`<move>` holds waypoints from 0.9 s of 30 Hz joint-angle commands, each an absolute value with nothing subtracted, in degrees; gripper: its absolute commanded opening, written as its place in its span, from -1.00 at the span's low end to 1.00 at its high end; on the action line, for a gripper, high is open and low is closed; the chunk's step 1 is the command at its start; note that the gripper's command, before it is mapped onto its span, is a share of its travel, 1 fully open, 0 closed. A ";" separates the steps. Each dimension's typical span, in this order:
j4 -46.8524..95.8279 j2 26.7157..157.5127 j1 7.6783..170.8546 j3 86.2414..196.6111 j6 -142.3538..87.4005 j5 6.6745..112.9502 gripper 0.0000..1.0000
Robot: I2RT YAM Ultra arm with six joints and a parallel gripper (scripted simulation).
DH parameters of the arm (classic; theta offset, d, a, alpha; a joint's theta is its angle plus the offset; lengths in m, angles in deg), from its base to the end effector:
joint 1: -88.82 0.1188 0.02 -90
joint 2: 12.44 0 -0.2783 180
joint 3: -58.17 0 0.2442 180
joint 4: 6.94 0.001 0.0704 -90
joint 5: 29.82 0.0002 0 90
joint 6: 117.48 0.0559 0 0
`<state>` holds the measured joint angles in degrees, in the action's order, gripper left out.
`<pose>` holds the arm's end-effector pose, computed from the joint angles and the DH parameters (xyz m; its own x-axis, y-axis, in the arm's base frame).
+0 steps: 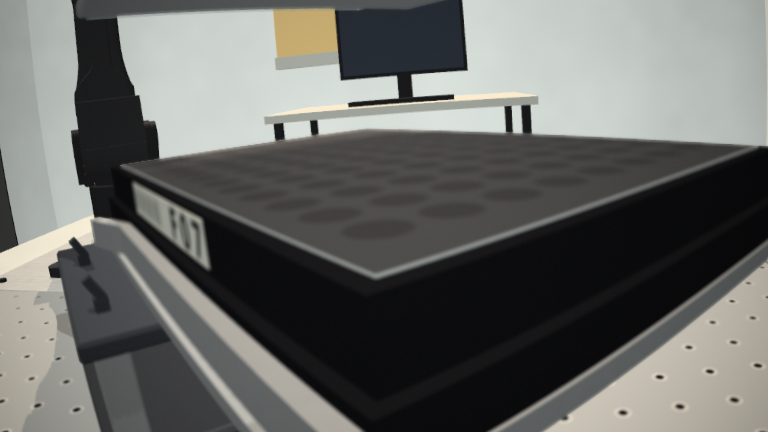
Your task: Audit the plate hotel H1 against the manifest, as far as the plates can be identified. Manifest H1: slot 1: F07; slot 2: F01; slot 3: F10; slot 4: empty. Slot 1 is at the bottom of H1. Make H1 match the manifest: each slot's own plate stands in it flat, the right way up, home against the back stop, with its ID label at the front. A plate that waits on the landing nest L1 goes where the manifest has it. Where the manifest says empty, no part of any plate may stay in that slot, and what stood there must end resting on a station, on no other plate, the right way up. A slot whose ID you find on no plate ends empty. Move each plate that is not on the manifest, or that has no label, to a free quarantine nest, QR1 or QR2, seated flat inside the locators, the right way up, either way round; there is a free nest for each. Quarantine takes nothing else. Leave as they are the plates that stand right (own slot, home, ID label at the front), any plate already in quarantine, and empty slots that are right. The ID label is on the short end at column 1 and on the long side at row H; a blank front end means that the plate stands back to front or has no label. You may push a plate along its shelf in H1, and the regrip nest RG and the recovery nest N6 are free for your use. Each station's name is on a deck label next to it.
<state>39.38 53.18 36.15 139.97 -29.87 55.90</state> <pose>0.1549 -0.1946 0.3768 -0.3357 0.3716 -0.8656 0.7404 0.6721 0.0014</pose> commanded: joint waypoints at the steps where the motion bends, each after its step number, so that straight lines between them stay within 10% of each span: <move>1: 36.79 54.42 36.51 139.94 -29.42 56.26 1.00; 27: 29.64 59.71 37.27 138.09 -29.16 56.70 1.00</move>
